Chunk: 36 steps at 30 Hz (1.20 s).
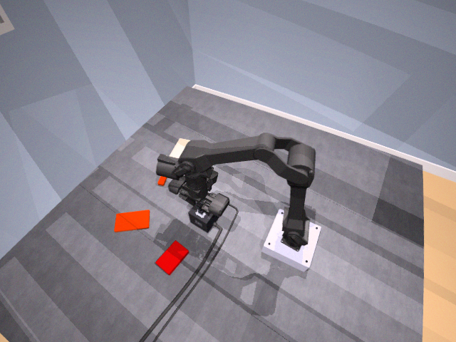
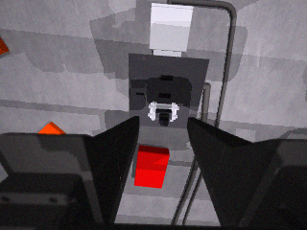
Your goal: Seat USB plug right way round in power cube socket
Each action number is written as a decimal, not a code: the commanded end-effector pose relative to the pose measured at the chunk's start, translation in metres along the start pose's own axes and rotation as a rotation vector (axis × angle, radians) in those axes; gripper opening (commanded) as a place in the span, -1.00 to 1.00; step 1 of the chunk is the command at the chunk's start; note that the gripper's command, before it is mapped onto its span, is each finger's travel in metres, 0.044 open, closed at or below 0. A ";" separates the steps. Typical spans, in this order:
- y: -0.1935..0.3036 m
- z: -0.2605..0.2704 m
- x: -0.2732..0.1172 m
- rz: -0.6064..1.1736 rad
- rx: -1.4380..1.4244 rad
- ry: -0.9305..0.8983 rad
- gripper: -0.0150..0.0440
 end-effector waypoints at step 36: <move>0.000 0.000 -0.008 0.000 0.000 -0.001 -0.49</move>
Point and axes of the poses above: the point midway between the two fingers, 35 mm back from their tips, its own x axis out along the fingers, its own z axis across the jaws, y = z × x, the point moved 4 cm from there along -x, back along the fingers, and after that the axes turned 9 degrees about -x, right-handed, at the moved point
